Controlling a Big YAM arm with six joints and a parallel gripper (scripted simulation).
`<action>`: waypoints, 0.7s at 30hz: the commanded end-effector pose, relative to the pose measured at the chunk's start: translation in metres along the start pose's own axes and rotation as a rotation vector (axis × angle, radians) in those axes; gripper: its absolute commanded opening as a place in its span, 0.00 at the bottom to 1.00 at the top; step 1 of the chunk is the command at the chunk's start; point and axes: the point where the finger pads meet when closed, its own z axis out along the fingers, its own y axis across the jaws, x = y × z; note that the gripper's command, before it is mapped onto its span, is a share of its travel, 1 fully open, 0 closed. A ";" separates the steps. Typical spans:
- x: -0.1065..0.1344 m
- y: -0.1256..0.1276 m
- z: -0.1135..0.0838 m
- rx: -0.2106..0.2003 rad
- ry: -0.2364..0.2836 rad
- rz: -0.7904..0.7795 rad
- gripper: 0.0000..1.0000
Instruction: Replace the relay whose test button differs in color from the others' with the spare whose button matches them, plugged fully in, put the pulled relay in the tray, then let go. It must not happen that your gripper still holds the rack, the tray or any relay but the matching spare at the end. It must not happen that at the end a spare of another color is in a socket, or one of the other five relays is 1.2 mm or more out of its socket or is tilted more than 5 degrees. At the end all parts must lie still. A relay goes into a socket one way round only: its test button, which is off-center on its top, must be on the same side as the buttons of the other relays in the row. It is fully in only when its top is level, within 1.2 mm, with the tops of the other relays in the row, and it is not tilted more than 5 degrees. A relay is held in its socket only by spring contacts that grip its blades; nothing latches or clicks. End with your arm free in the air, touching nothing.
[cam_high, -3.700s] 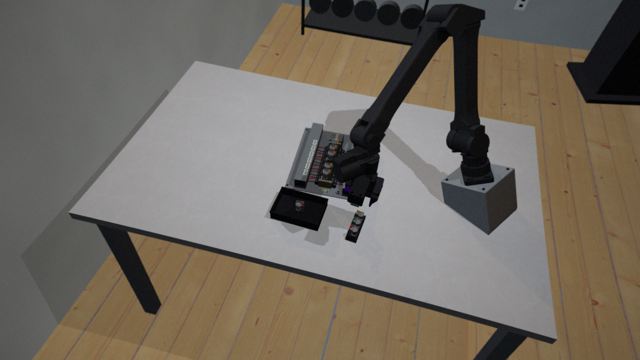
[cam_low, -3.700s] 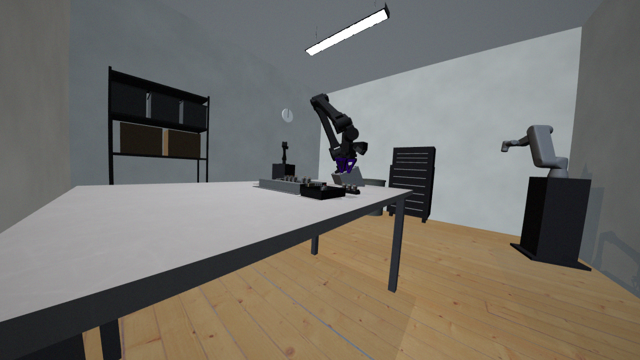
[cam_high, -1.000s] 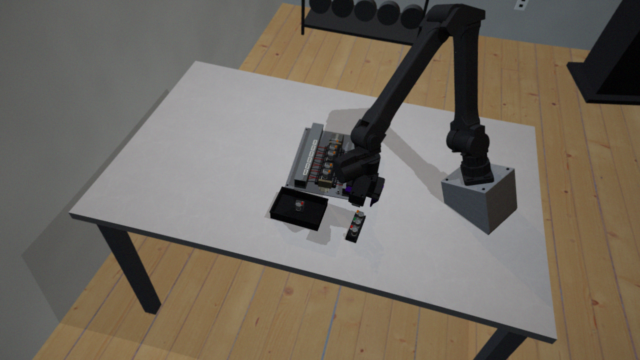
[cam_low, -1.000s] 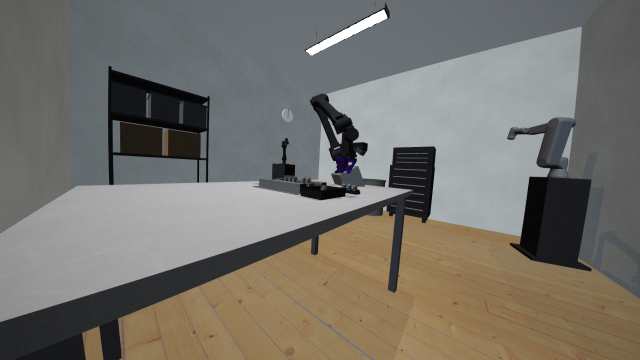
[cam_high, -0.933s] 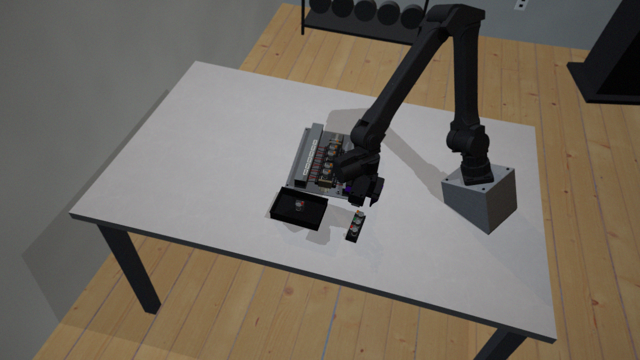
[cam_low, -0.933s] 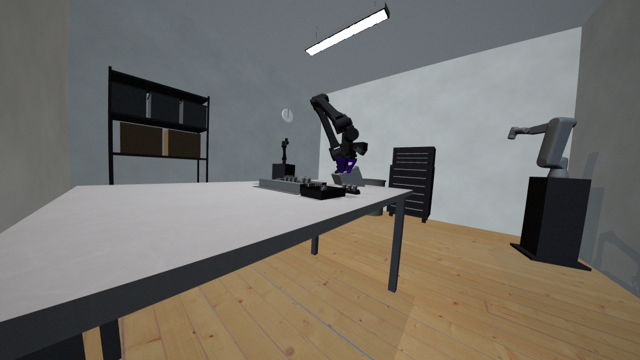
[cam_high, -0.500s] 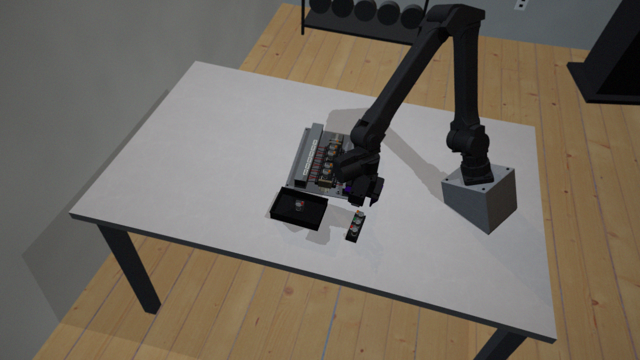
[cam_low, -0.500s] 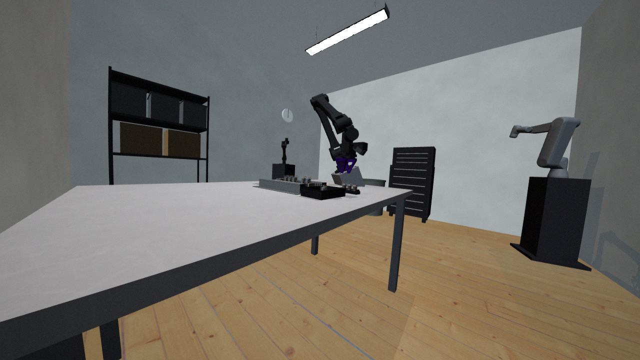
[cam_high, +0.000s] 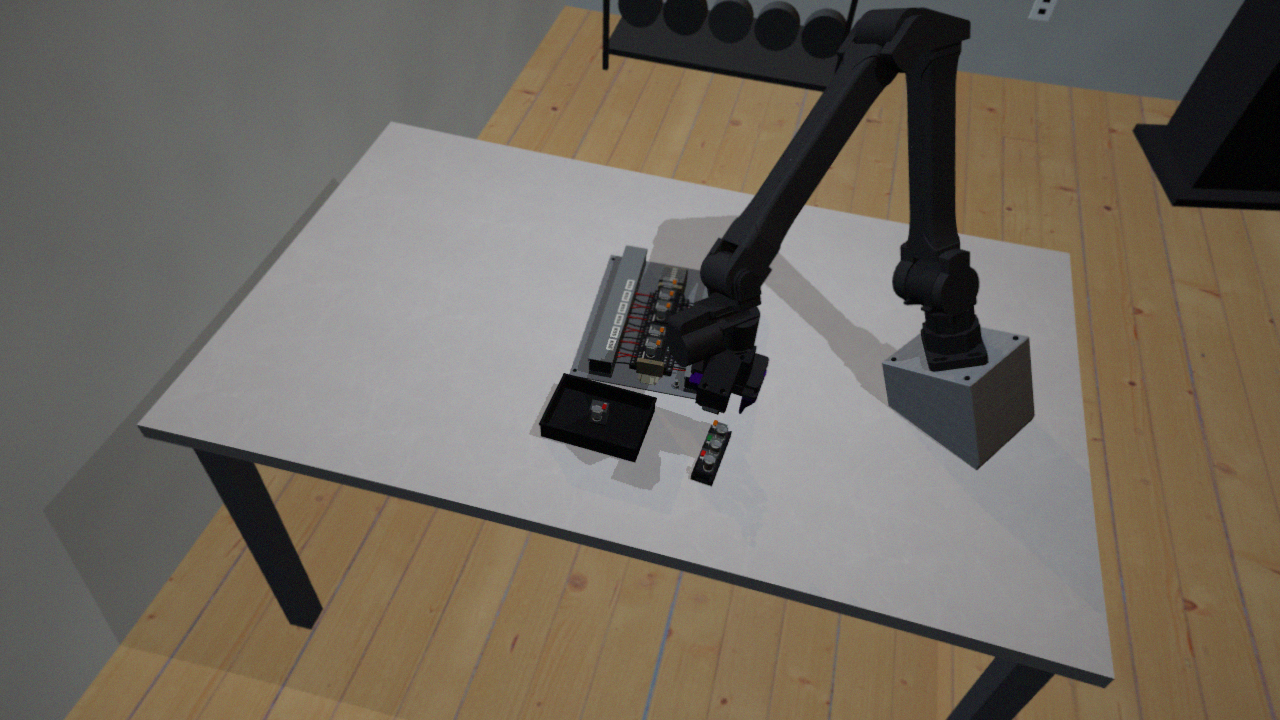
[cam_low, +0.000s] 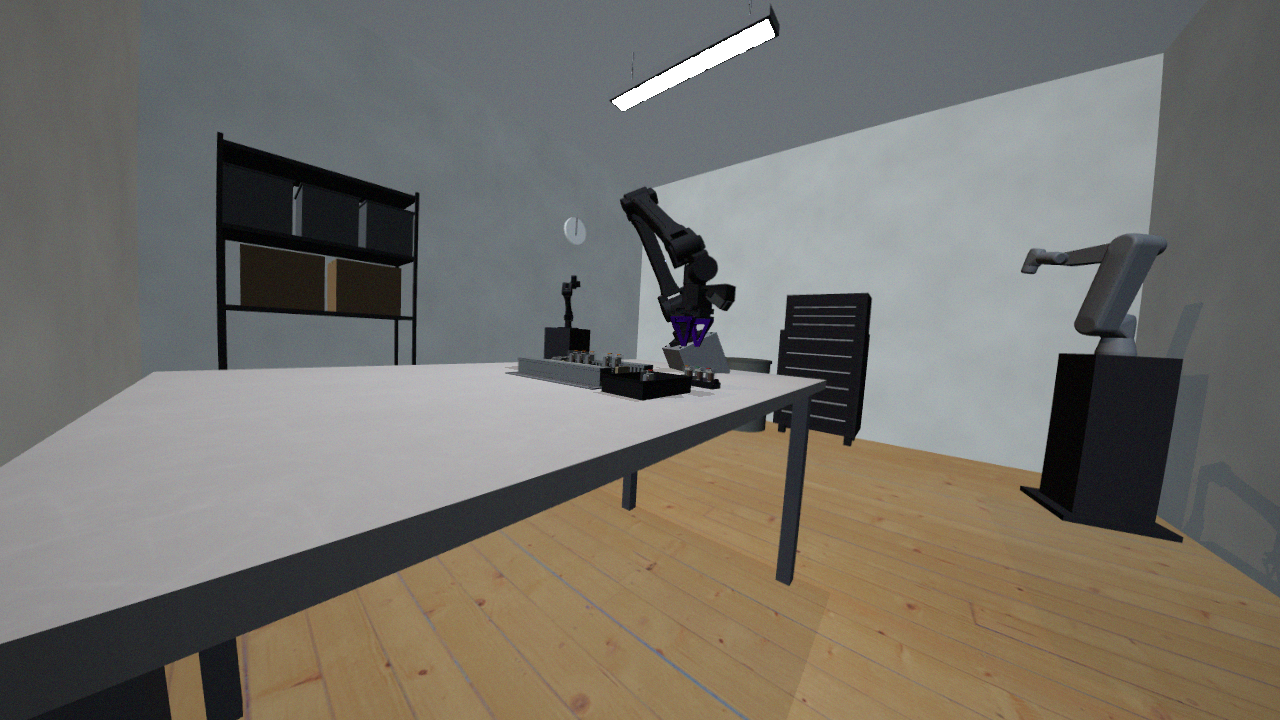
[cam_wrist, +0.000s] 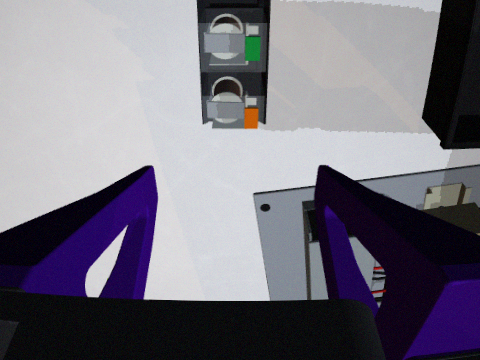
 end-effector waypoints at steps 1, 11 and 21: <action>-0.004 -0.004 -0.003 0.003 -0.009 -0.006 0.59; -0.003 -0.003 0.004 0.001 -0.006 -0.005 0.59; 0.000 -0.002 0.027 -0.001 -0.003 -0.002 0.59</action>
